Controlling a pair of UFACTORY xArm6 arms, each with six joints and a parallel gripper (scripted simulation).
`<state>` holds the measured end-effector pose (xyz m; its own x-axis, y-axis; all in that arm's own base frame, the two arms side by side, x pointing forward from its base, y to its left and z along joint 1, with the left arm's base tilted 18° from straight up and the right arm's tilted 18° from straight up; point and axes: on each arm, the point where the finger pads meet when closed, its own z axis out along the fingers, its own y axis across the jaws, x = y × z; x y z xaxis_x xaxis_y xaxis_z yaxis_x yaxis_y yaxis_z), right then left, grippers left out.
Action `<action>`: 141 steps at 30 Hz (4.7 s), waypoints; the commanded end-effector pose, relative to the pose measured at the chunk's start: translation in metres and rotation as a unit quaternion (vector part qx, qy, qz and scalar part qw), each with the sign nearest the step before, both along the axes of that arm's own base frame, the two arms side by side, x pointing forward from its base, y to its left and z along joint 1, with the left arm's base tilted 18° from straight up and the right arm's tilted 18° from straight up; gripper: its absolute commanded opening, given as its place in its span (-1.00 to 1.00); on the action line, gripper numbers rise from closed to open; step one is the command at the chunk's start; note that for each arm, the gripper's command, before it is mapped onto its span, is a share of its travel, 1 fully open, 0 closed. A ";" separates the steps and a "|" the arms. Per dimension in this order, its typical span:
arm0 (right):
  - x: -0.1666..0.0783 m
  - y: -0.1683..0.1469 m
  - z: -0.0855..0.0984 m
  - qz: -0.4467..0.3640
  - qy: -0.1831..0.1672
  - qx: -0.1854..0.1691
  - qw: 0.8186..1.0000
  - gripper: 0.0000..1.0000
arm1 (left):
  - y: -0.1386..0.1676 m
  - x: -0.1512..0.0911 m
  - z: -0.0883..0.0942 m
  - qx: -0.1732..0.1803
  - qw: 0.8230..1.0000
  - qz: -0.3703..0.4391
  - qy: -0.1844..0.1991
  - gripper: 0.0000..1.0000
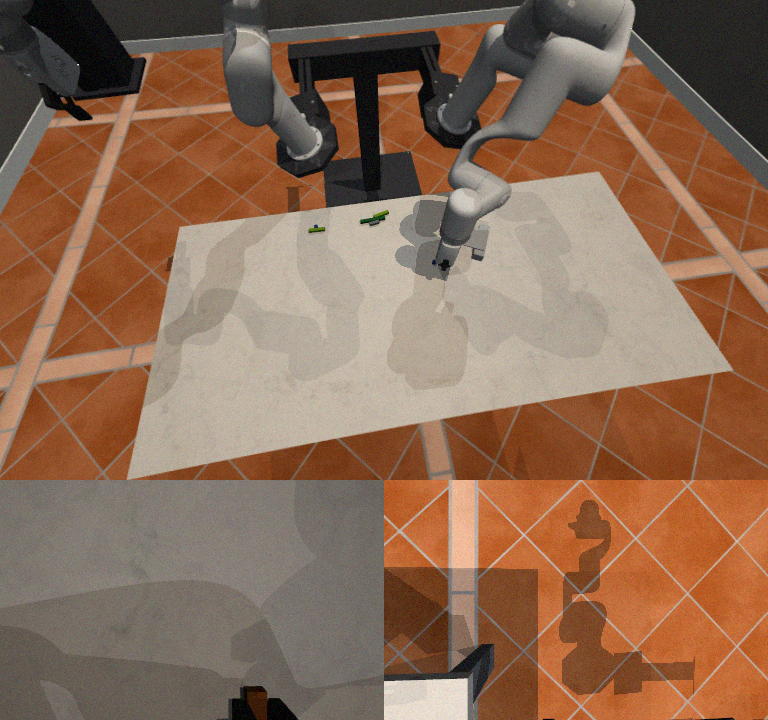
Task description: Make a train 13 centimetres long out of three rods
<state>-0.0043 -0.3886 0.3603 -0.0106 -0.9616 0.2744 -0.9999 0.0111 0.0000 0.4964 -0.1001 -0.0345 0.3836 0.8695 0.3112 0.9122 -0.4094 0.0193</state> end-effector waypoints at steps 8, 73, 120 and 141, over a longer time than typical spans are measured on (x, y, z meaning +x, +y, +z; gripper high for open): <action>0.000 0.000 0.001 0.000 0.000 -0.002 1.000 1.00 | -0.001 0.002 0.002 -0.001 1.000 0.000 -0.002 -0.89; 0.000 0.000 0.001 0.000 0.000 -0.002 1.000 1.00 | 0.002 0.003 -0.009 -0.001 1.000 0.000 -0.002 -0.89; 0.000 0.000 0.001 0.000 0.000 -0.002 1.000 1.00 | -0.001 0.002 -0.010 -0.001 1.000 0.000 -0.002 -0.48; 0.000 0.000 0.001 0.000 0.000 -0.002 1.000 1.00 | -0.005 0.000 0.007 -0.001 1.000 0.000 -0.002 -0.48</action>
